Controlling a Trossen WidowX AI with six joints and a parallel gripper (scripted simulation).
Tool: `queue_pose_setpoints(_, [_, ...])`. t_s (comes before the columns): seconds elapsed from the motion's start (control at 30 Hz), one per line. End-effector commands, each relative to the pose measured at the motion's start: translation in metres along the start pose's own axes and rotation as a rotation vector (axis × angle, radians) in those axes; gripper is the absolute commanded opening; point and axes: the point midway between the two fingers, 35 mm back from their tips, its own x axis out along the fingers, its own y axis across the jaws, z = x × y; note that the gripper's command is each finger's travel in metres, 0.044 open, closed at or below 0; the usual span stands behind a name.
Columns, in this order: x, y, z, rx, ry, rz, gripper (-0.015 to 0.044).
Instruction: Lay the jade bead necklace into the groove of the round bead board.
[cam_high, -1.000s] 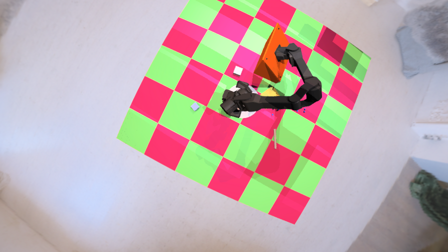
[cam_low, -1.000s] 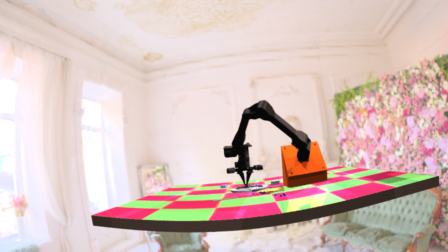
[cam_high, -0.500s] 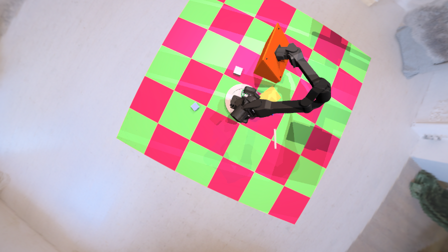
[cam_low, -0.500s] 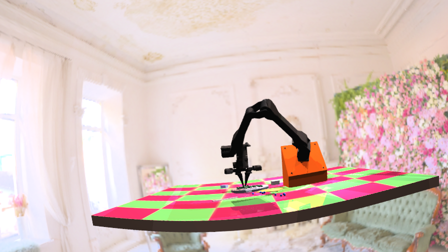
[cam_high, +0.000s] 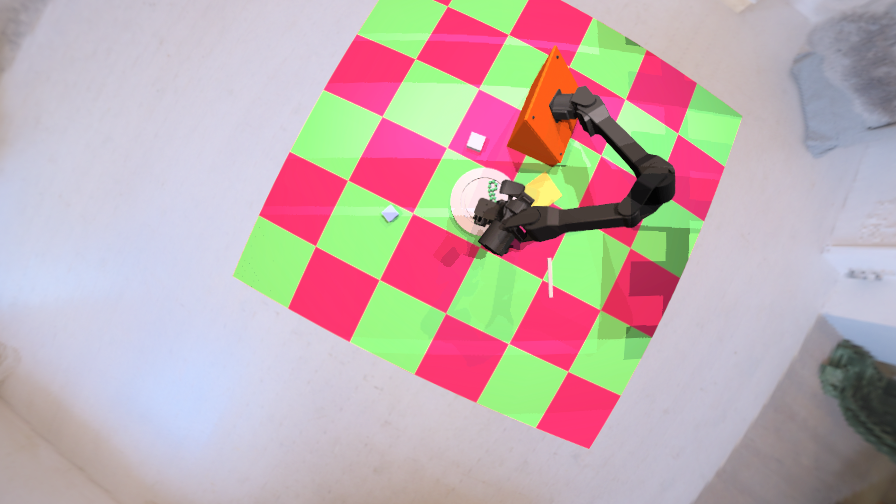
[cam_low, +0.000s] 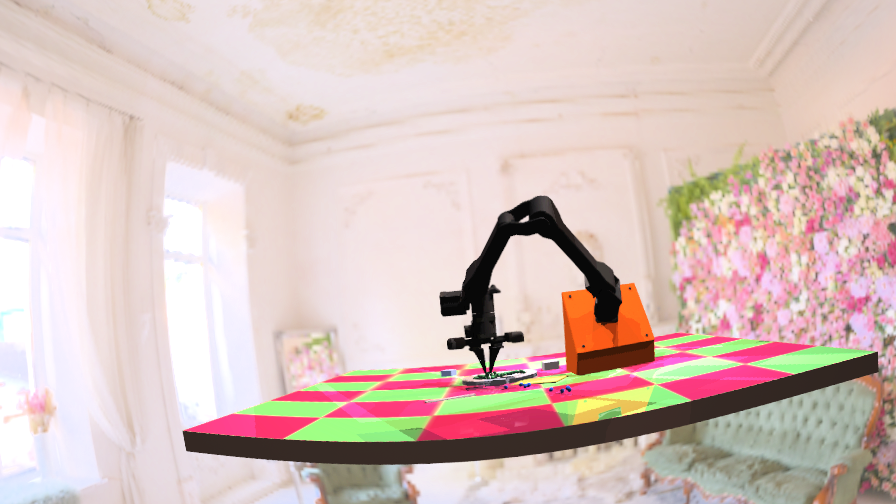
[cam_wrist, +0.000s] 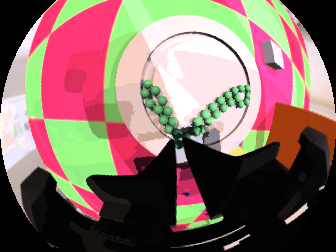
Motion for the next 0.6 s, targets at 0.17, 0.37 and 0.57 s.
queue_pose_setpoints(0.17, [0.005,-0.002,-0.003,0.008,0.006,-0.002,0.0000])
queue_pose_setpoints(0.37, [0.013,-0.002,-0.003,0.008,0.006,-0.002,0.0000])
queue_pose_setpoints(0.57, [0.006,0.001,-0.002,0.001,-0.001,0.006,0.0157])
